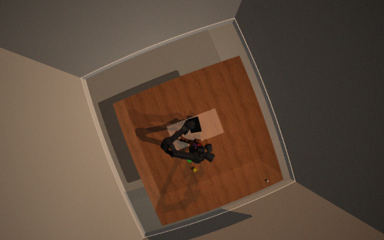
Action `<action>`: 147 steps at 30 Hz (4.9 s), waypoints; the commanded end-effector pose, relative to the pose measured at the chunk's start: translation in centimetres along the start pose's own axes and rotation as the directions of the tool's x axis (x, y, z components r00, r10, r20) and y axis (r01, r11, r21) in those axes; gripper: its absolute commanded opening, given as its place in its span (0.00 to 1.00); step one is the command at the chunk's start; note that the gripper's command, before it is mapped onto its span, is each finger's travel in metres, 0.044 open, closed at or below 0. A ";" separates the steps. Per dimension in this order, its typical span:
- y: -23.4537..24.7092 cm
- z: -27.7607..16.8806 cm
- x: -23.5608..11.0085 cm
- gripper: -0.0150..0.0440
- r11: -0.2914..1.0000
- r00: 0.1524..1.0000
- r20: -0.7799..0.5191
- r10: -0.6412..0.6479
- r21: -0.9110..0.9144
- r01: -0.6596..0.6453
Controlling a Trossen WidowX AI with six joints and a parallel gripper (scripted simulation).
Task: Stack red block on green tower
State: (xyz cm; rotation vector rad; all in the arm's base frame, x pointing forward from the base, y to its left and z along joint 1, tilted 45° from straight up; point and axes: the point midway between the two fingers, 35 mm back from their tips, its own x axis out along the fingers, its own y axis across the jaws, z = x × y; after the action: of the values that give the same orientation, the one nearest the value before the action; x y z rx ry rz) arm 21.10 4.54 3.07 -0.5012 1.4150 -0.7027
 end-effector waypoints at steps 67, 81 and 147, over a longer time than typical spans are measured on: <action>0.1 0.0 4.9 0.34 1.000 1.000 0.004 -0.003 -0.005 0.003; 0.1 0.0 -1.1 0.25 1.000 1.000 0.003 -0.001 -0.005 0.001; -10.2 9.7 -3.2 0.25 1.000 1.000 0.006 -0.006 -0.003 0.006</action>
State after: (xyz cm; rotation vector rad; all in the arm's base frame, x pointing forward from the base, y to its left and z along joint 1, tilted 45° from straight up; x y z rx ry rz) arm 29.22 -1.18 13.47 -0.5061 1.4180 -0.7084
